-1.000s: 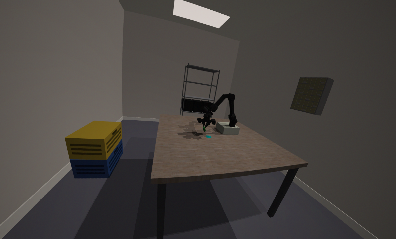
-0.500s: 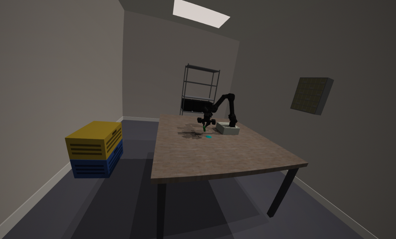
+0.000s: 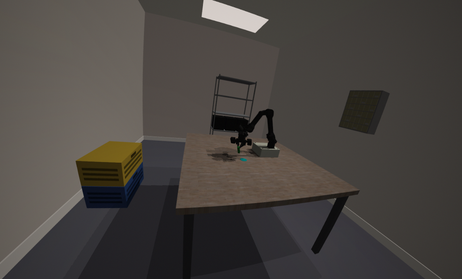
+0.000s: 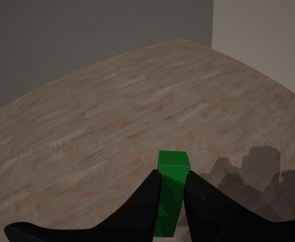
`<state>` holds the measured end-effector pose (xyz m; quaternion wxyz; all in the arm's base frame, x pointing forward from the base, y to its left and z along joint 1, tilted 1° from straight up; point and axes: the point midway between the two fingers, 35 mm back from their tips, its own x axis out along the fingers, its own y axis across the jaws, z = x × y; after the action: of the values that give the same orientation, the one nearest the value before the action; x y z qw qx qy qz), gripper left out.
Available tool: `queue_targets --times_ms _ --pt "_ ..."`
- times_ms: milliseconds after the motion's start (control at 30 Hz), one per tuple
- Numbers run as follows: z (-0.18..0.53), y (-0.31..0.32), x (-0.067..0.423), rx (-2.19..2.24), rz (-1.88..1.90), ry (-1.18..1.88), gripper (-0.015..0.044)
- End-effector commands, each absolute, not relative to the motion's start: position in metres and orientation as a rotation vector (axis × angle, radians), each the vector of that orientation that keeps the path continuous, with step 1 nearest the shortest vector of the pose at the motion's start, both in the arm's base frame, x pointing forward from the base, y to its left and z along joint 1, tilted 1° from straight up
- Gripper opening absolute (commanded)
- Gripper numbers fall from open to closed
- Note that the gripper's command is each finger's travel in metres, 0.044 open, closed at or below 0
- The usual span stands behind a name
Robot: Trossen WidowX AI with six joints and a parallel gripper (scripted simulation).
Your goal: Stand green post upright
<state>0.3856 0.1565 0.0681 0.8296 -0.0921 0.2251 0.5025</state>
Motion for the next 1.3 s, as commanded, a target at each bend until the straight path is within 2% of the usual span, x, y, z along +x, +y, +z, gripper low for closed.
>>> queue_targets --times_ms 0,1267 --pt "0.069 0.155 0.383 -0.179 1.073 0.458 0.0023" --pt "0.080 0.139 0.361 -0.107 1.147 0.258 0.0023"
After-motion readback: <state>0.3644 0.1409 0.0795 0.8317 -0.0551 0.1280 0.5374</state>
